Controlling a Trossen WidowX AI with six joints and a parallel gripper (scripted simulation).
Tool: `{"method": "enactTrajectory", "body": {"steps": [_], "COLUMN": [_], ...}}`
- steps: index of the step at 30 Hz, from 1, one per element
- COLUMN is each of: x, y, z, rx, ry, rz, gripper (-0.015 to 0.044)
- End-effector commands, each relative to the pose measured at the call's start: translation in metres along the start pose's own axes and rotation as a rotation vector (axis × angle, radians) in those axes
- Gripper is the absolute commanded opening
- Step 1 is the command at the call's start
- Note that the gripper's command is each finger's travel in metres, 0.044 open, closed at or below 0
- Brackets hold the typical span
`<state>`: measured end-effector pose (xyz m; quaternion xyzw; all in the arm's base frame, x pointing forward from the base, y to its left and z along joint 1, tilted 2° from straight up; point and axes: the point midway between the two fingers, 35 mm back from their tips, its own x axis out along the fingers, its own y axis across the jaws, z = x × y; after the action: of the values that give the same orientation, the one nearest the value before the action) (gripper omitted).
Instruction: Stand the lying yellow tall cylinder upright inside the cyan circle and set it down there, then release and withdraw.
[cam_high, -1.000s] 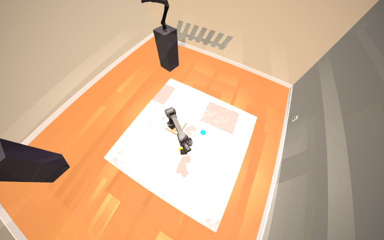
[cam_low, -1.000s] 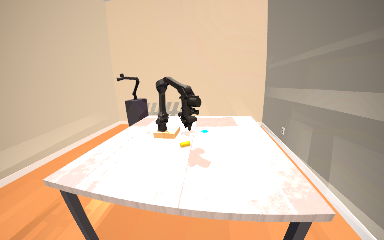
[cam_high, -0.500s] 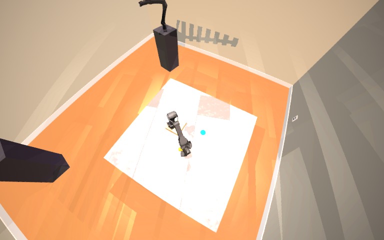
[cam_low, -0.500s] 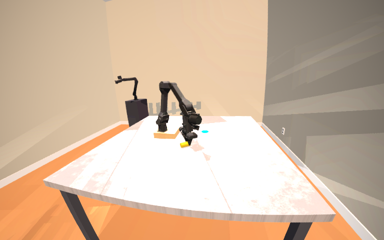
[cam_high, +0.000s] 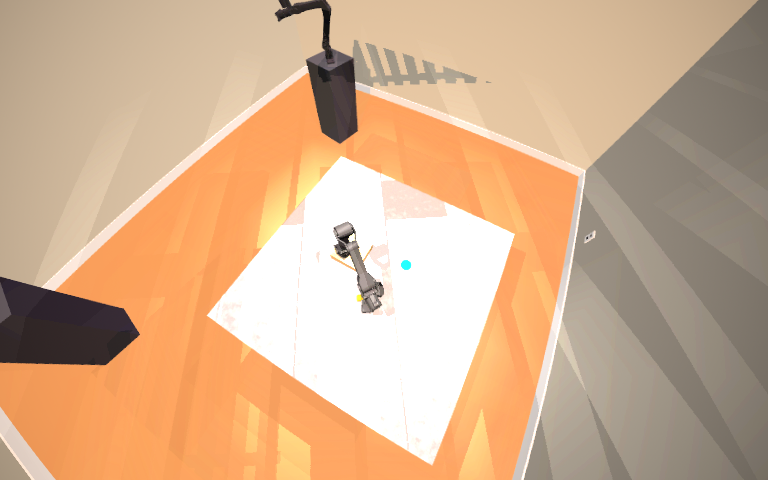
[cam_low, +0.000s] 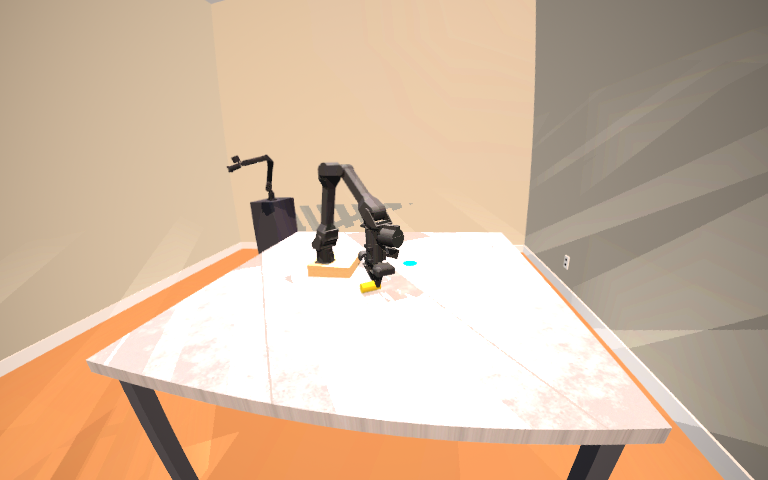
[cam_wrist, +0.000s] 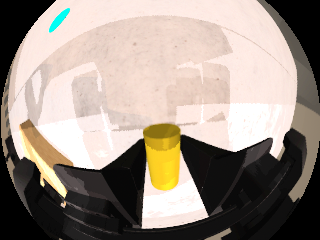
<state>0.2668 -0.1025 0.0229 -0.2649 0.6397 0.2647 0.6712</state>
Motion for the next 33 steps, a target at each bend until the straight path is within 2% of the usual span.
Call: {"method": "enactTrajectory", "body": {"steps": [1,27,33], "x": [-0.014,-0.097,-0.102], "y": [-0.004,0.0,0.002], "z": [0.001,0.0,0.001], "rx": [0.004,0.004,-0.002], "ry": [-0.004,-0.004,-0.004], "rz": [-0.015,-0.015,-0.015], "gripper": [0.0105,0.0105,0.0105]}}
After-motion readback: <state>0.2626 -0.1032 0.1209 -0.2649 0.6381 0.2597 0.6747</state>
